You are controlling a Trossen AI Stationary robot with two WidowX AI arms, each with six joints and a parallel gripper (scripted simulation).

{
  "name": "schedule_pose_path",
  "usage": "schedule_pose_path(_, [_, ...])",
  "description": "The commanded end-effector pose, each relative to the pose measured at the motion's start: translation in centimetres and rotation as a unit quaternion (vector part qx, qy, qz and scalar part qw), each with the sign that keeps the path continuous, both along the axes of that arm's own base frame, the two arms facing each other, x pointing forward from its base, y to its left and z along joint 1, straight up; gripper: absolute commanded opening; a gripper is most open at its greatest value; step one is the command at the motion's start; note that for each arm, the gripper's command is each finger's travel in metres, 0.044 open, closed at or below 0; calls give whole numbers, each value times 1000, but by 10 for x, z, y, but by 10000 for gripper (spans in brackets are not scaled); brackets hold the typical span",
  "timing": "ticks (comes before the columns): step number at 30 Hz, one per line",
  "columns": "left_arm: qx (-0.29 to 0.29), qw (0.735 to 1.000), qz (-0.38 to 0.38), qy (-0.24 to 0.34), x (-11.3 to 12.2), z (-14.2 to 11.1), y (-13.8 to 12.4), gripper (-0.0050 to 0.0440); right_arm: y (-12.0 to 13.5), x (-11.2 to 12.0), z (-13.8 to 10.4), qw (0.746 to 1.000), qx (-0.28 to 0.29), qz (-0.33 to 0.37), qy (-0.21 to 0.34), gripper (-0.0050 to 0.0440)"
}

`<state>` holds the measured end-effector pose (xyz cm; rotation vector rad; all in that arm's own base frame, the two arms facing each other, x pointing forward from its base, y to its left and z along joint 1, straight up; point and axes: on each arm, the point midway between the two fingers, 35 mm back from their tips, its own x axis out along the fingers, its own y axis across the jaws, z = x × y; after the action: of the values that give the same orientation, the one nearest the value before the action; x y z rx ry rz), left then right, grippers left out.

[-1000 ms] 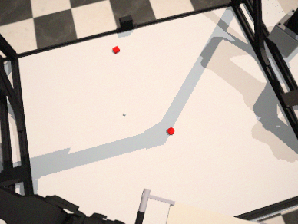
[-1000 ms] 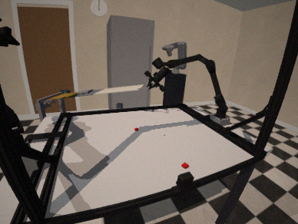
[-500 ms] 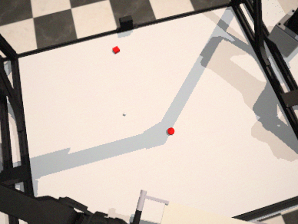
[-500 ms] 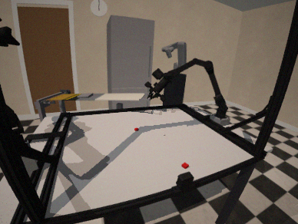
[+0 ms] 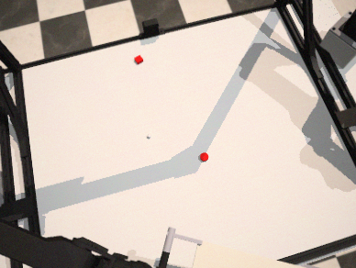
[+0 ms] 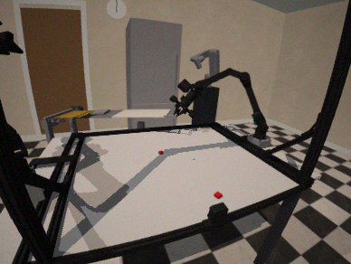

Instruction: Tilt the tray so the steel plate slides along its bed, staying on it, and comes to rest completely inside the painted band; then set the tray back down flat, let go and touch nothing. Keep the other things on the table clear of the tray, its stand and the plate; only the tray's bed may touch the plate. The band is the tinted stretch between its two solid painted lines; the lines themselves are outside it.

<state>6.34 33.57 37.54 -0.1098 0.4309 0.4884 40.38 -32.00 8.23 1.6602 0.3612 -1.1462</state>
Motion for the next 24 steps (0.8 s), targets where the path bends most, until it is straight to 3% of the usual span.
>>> schedule_pose_path(1, [1, 1000, -1, -1, 0, 0, 0, 440, -3, 3, 32, 1000, -15, 0, -22, 0])
schedule_pose_path(6, [1, 1000, -1, -1, 0, 0, 0, 440, -4, 5, 45, 999, -18, 0, -27, 0])
schedule_pose_path(24, [1, 1000, -1, -1, 0, 0, 0, 440, -5, 6, 58, 999, -25, 0, -39, 0])
